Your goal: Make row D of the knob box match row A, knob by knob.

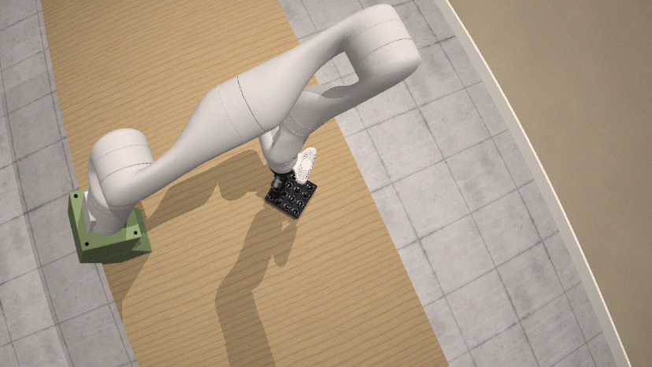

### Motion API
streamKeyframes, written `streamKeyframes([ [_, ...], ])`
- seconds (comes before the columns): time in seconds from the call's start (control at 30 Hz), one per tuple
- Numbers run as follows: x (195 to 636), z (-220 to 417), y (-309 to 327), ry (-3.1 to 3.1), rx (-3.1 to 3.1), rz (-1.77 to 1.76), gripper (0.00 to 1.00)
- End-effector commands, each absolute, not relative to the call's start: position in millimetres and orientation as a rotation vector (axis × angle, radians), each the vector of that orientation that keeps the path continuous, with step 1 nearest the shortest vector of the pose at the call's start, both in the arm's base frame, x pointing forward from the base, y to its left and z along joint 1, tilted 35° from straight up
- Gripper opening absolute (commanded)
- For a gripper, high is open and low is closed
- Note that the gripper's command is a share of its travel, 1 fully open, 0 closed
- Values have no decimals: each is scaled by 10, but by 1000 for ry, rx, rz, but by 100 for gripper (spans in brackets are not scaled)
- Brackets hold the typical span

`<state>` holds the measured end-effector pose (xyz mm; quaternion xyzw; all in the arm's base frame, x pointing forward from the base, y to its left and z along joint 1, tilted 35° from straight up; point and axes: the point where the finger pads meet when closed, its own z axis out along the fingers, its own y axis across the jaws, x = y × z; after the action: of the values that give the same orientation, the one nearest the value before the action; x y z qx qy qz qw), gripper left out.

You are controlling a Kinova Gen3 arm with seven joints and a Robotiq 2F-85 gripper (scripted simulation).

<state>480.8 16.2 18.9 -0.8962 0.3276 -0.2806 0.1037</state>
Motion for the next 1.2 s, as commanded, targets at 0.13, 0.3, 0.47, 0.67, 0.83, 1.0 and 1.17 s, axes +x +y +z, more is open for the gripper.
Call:
streamKeyframes([
  [0.13, 4809, 193, 162, 1097, -2565, -803, 8],
  [0.3, 4809, 193, 162, 1251, -2461, -770, 8],
  [0.47, 4809, 193, 162, 1336, -2399, -751, 8],
  [0.67, 4809, 193, 161, 1438, -2317, -725, 8],
  [0.83, 4809, 193, 161, 1454, -2304, -721, 8],
  [1.0, 4809, 193, 161, 1454, -2304, -721, 8],
  [1.17, 4809, 193, 161, 1454, -2304, -721, 8],
])
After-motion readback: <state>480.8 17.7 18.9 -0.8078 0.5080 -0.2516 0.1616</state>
